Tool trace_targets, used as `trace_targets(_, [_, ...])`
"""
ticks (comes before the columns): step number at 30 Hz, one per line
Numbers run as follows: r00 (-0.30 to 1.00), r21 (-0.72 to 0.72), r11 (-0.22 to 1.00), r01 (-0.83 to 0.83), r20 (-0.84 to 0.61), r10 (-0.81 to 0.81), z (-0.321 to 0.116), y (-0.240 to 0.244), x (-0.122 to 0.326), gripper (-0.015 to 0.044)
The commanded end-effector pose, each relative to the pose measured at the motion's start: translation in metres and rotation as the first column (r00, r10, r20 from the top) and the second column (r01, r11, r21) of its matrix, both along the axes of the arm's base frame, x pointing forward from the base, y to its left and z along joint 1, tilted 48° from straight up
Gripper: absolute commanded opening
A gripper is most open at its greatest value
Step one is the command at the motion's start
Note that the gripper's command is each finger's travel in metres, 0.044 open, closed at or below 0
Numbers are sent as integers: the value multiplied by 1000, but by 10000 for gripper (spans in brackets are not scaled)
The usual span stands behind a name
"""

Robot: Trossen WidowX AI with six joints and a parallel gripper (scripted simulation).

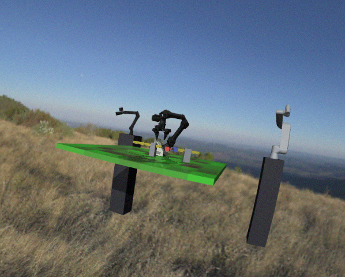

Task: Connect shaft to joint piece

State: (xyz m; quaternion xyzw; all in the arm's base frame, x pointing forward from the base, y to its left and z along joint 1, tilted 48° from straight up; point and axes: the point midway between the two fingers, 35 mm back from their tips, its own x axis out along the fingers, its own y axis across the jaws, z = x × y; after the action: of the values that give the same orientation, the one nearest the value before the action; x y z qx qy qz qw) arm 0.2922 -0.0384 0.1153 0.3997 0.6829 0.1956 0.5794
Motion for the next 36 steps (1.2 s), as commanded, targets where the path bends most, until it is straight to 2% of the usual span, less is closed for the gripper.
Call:
trace_targets(1, [990, 3, 997, 80, -113, -79, -3, 4, 0, 440])
trace_targets(15, [846, -62, 947, 314, -434, -309, -10, 10, 0, 440])
trace_targets(28, [577, -195, 857, 477, -666, -473, -17, 17, 0, 440])
trace_targets(33, [451, -258, 815, 519, -727, -518, -19, 19, 0, 440])
trace_targets(36, [433, -267, 809, 523, -734, -523, -19, 19, 0, 440])
